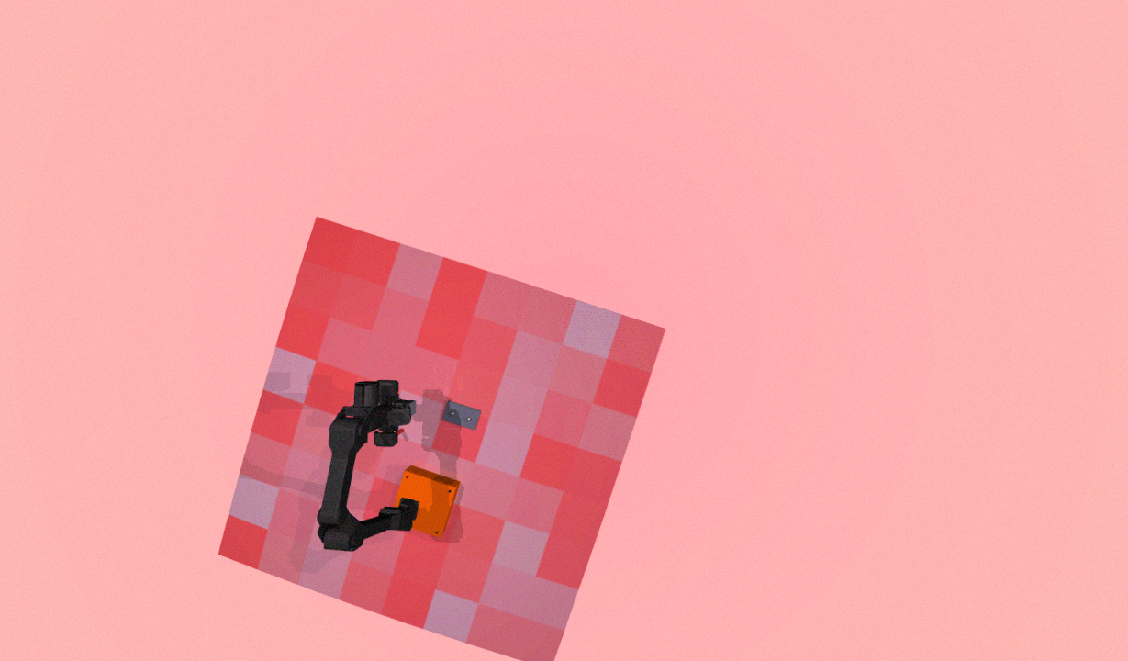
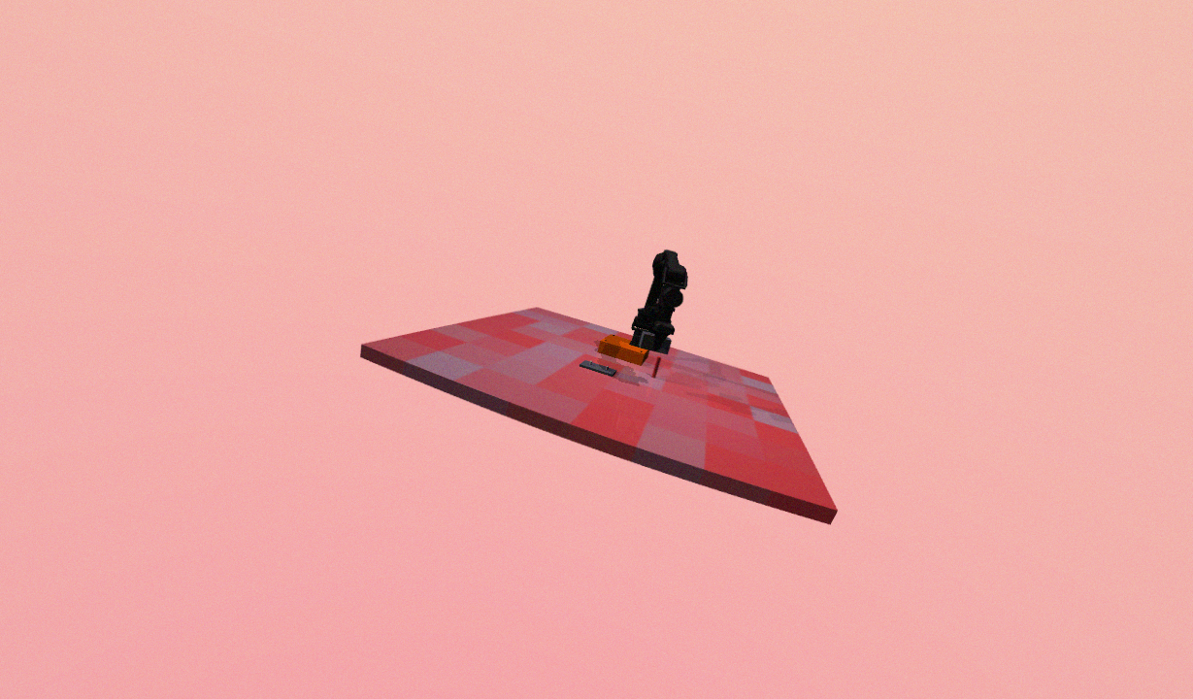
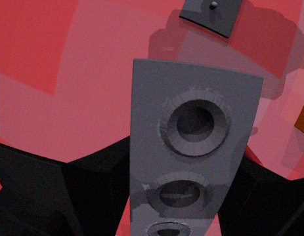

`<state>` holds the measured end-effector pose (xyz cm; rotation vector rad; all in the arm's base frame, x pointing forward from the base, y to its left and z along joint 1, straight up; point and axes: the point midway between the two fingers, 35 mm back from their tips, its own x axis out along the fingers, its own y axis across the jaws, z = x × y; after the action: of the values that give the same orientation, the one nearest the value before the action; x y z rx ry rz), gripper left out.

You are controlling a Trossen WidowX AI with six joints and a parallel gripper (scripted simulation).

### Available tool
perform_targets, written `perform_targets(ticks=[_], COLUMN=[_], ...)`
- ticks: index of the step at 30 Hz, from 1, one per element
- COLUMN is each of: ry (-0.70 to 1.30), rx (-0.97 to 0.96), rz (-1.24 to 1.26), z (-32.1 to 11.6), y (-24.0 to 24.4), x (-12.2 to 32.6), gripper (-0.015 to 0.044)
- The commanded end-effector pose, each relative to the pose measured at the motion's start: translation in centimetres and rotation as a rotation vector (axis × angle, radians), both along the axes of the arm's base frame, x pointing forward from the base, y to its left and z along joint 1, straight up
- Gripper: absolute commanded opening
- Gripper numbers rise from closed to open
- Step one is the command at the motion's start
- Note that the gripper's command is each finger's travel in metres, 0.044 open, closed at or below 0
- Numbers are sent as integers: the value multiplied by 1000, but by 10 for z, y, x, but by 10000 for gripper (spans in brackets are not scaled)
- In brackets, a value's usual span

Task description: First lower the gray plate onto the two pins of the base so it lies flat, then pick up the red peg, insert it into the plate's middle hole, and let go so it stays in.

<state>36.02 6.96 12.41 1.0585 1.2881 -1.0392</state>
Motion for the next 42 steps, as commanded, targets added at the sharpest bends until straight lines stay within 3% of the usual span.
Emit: perform_targets(ticks=[1, 42], ry=[-10, -10], rx=[5, 0], rz=[-7, -188], z=[11, -45], y=[1, -113], x=[-1, -1], gripper=[0, 0])
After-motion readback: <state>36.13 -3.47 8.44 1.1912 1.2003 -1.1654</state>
